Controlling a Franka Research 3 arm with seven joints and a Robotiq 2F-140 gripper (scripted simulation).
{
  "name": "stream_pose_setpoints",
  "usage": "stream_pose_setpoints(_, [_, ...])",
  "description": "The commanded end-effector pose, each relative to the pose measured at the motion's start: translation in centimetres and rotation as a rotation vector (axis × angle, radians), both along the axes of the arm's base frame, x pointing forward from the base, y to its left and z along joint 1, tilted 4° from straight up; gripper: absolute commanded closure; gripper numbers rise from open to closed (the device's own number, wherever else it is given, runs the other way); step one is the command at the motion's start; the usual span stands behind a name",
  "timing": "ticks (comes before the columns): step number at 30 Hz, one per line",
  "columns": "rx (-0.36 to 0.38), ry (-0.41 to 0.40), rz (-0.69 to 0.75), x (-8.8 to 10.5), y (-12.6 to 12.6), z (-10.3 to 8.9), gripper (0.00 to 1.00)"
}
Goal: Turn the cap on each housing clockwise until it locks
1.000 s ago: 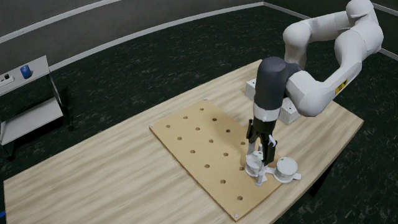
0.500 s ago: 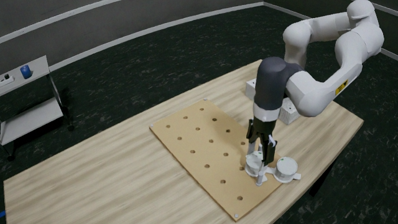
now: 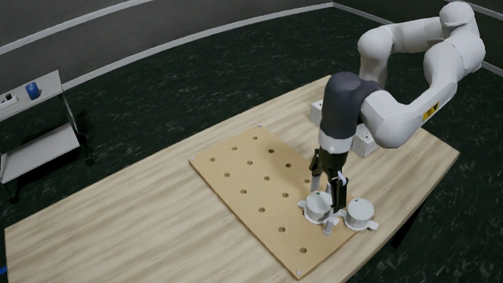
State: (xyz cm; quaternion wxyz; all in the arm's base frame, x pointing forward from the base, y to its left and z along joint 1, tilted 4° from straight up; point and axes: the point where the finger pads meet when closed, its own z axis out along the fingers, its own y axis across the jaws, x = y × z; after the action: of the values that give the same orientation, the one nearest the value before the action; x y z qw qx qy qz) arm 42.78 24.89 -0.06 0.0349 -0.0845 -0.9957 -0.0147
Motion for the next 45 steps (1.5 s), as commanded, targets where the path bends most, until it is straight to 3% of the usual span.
stream_pose_setpoints(1, [-0.001,-0.003,-0.036,0.2,0.0,0.1,0.22])
stream_pose_setpoints(31, [-0.001,-0.003,-0.036,0.2,0.0,0.1,0.22])
stream_pose_setpoints(45, [-0.001,-0.003,-0.036,0.3,0.0,1.2,0.22])
